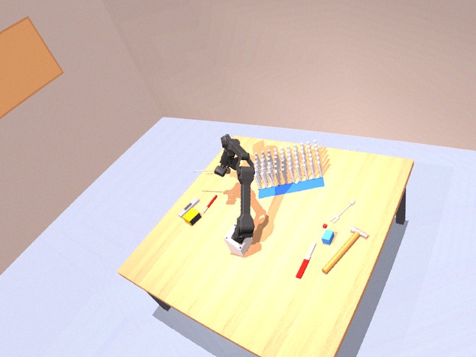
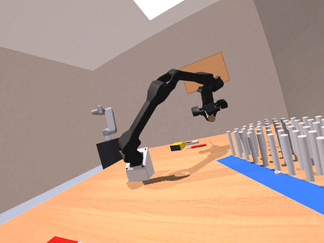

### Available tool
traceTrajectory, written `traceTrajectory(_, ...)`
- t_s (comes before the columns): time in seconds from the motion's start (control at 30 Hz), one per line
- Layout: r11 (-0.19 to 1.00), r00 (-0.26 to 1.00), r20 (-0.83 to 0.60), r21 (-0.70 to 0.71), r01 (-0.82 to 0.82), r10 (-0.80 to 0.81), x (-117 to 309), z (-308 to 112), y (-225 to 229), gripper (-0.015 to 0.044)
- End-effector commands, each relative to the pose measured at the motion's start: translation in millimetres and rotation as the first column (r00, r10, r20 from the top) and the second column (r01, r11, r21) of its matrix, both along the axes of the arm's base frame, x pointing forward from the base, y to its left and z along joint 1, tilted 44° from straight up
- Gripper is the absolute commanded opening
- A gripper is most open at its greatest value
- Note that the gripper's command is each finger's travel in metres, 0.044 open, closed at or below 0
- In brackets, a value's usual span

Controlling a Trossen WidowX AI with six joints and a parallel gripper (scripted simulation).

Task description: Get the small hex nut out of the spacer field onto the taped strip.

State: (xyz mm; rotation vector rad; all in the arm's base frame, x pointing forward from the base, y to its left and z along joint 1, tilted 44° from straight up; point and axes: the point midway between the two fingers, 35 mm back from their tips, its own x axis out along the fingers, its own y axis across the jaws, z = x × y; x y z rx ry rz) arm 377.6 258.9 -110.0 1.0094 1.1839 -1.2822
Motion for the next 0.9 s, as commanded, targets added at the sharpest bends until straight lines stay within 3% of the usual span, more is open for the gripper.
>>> traceTrajectory(0.0,1.000,1.000,-0.007,0.001,-0.001,0.001,-1,-6,-4,0.0000)
traceTrajectory(0.87,1.000,1.000,-0.006,0.000,-0.001,0.001,3,-27,-22,0.0000)
